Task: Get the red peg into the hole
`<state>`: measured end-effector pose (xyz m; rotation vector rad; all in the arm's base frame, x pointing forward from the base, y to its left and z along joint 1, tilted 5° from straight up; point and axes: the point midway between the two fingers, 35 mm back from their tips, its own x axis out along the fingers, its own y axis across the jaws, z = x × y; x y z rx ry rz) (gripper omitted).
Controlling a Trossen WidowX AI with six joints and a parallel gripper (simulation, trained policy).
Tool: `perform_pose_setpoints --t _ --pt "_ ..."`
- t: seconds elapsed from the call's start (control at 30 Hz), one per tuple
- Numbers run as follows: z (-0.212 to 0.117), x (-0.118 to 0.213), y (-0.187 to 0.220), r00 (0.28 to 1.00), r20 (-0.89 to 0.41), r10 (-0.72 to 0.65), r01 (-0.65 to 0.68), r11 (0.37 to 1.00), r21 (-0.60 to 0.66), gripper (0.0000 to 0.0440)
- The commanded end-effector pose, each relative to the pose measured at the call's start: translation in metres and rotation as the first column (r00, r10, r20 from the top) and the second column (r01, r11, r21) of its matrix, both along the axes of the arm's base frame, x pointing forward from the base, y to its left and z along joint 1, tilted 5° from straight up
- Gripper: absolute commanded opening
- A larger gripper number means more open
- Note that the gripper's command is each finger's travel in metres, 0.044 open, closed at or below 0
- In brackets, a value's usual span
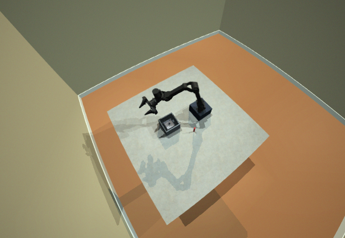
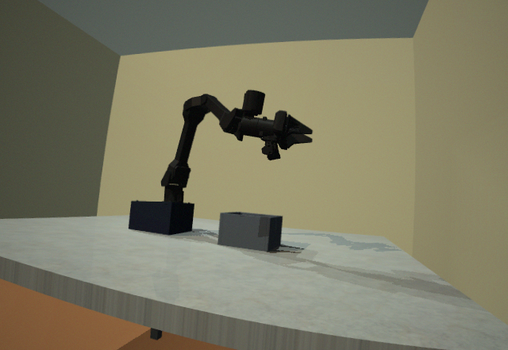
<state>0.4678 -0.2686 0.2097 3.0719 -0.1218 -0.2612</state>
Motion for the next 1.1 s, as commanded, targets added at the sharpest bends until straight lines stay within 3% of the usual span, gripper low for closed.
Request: perform_pose_setpoints --t 0.0,0.07,0.2,0.57,0.8,1.07 --pt "0.0 0.0 0.001 1.0 -0.01 -0.002 0.002 1.0 -0.005 0.0416" --pt "-0.001 0.001 0.006 0.999 -0.035 -0.002 0.001 1.0 -0.016 0.0439" --pt "-0.001 0.007 0.026 0.996 -0.089 0.011 -0.015 0.999 -0.052 0.044" --pt "-0.016 0.015 0.14 0.927 -0.35 0.135 -0.223 0.948 -0.226 0.044" --pt "-0.027 0.0 0.202 0.841 -0.505 0.194 -0.391 0.863 -0.32 0.044" --pt "-0.044 -0.03 0.258 0.713 -0.664 0.227 -0.583 0.719 -0.379 0.044"
